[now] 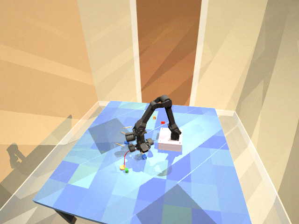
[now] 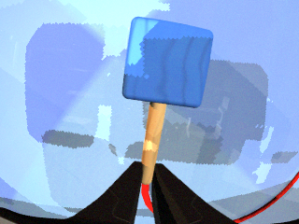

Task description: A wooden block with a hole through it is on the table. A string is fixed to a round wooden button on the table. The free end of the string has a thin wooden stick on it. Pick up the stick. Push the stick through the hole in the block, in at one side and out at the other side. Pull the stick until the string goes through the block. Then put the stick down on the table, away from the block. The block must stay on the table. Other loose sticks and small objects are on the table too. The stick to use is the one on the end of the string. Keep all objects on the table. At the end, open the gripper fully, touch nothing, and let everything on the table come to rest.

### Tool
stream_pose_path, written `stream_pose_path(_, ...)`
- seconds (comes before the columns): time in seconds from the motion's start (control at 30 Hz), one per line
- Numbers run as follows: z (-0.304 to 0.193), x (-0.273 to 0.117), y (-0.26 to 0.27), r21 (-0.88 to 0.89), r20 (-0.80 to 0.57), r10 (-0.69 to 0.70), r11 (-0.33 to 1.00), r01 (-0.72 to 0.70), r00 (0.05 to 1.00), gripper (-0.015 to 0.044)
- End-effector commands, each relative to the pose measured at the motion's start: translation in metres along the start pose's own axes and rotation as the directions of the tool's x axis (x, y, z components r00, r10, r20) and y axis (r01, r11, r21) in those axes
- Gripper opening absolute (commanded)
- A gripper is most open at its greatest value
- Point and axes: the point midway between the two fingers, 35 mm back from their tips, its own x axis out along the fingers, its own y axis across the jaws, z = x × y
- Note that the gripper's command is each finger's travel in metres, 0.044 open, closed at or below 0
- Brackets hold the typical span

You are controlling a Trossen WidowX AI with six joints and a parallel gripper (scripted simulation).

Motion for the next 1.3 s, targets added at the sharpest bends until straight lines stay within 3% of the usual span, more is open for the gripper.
stream_pose_path(0.0, 0.004, 0.0, 0.0, 0.004, -0.004, 0.0, 1.0, 0.0, 1.0, 0.0)
stream_pose_path(0.6, 0.029, -0.001, 0.0, 0.004, -0.002, 0.0, 1.0, 0.0, 1.0, 0.0)
stream_pose_path(0.73, 0.028, -0.001, -0.001, -0.001, 0.002, -0.002, 1.0, 0.002, 1.0, 0.0105)
stream_pose_path(0.8, 0.028, -0.001, -0.001, -0.001, 0.002, -0.002, 1.0, 0.002, 1.0, 0.0122)
stream_pose_path(0.87, 0.027, -0.011, -0.002, -0.001, 0.002, -0.002, 1.0, 0.002, 1.0, 0.0122)
stream_pose_path(1.03, 0.025, -0.079, -0.002, 0.0, 0.002, -0.003, 1.0, 0.003, 1.0, 0.0122)
stream_pose_path(1.27, 0.026, -0.08, -0.006, 0.06, 0.002, -0.025, 0.998, 0.025, 1.0, 0.0122)
